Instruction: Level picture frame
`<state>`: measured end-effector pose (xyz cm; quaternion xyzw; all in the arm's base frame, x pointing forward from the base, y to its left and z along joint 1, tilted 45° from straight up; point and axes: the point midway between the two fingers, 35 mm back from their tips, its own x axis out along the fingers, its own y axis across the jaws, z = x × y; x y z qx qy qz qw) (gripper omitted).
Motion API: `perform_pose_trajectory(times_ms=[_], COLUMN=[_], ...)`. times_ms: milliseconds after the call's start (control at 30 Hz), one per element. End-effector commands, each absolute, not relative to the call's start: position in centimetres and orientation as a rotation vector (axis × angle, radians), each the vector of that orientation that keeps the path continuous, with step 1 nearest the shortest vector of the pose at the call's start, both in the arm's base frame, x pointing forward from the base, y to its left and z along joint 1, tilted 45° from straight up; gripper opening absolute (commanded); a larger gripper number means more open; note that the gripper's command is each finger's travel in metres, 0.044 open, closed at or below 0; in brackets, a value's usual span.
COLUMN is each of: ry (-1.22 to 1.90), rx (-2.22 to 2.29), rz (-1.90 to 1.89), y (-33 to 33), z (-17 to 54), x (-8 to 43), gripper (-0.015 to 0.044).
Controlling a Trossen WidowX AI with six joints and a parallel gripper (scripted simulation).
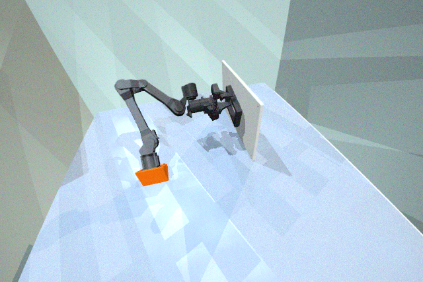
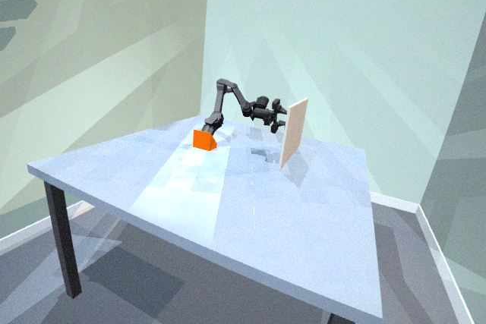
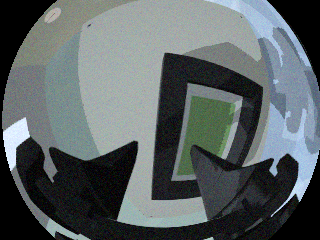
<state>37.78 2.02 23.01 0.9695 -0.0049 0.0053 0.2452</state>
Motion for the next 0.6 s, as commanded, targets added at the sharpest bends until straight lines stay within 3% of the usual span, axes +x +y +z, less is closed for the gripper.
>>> perform_pose_trajectory(times_ms=[0, 200, 433, 567], ry=[-0.009, -0.009, -0.009, -0.009], rx=[2.65, 2.651, 2.651, 2.651], rz=[0.018, 0.018, 0.018, 0.018], y=[2.07, 2.1, 2.1, 2.1], z=[23.06, 23.09, 23.09, 23.09], x=[37.8, 37.82, 37.82, 37.82], gripper=[0.026, 0.026, 0.0076, 0.005])
